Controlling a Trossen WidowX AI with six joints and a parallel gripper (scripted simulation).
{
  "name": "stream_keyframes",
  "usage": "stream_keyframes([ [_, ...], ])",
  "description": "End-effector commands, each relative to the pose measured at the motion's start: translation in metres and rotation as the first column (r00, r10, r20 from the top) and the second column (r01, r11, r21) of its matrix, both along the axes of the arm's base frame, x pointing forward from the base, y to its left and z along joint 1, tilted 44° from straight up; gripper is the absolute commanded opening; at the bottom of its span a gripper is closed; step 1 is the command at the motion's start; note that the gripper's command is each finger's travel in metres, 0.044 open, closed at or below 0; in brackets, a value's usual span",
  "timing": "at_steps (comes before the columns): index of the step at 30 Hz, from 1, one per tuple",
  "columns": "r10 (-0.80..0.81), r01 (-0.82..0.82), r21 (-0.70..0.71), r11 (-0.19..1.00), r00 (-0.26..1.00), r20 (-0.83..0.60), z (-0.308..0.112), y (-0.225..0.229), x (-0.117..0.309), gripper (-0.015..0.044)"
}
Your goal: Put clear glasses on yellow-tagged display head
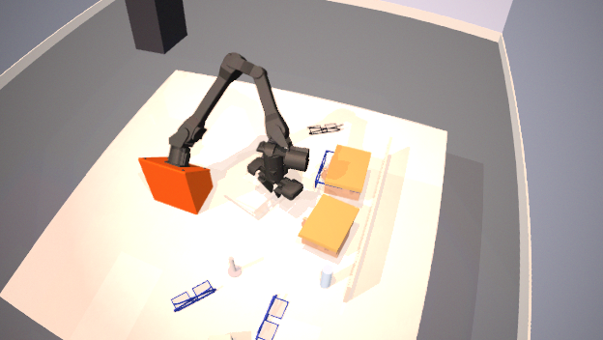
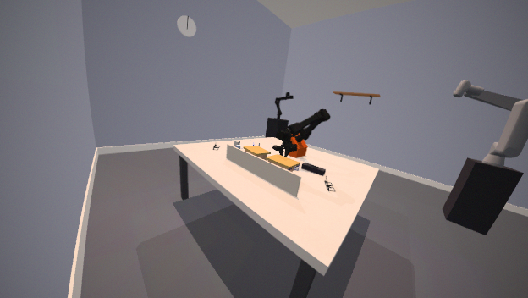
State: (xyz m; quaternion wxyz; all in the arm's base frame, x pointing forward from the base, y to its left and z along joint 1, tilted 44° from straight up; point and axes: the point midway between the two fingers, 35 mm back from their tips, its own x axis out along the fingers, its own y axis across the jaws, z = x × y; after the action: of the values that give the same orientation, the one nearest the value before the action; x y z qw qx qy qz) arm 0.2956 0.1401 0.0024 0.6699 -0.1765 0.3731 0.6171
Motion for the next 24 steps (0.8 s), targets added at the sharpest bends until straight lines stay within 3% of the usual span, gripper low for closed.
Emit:
stream_keyframes([
  [1,0.000,0.000,0.003,1.000,1.000,-0.014,-0.0071,0.0054,-0.0043,0.0140],
  [12,0.001,0.000,0.005,1.000,1.000,-0.014,-0.0130,0.0117,-0.0057,0.0140],
  [14,0.002,-0.002,0.002,1.000,1.000,-0.005,-0.0108,0.0107,-0.0032,0.0087],
  [24,0.002,-0.002,0.002,1.000,1.000,-0.005,-0.0108,0.0107,-0.0032,0.0021],
])
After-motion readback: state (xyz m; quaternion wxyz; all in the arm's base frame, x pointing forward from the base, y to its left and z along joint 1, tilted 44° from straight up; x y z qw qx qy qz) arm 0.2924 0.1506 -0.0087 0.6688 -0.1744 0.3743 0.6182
